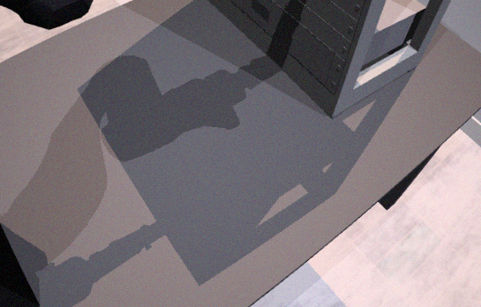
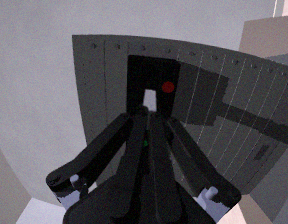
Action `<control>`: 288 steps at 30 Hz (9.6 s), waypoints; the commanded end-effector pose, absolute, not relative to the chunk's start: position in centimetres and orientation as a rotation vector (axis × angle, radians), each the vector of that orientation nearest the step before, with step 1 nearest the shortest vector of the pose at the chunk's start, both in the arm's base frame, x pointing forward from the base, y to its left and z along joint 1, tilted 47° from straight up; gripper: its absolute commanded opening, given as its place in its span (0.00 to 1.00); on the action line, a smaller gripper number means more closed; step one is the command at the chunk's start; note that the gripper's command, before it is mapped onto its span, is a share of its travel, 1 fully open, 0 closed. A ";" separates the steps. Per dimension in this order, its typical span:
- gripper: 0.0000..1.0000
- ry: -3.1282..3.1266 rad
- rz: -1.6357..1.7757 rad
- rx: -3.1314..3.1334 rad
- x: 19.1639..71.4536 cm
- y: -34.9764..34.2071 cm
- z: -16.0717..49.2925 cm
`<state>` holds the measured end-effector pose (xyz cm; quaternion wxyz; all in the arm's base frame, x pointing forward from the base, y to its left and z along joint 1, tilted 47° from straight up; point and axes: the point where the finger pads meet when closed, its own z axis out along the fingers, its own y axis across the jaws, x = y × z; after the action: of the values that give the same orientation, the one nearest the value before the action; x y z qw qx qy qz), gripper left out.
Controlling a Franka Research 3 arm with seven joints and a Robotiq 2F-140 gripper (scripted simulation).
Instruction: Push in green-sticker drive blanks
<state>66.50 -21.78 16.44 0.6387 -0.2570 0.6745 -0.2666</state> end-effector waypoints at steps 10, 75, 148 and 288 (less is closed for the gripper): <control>0.00 1.541 -0.605 -0.577 66.5 -21.9 16.5; 0.00 1.541 -0.605 -0.577 67.1 -22.1 16.4; 0.00 1.541 -0.605 -0.577 69.9 -21.6 16.4; 0.00 1.541 -0.605 -0.577 58.0 -21.2 16.8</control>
<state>59.25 -21.20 16.67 0.6393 -0.2495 0.6783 -0.2625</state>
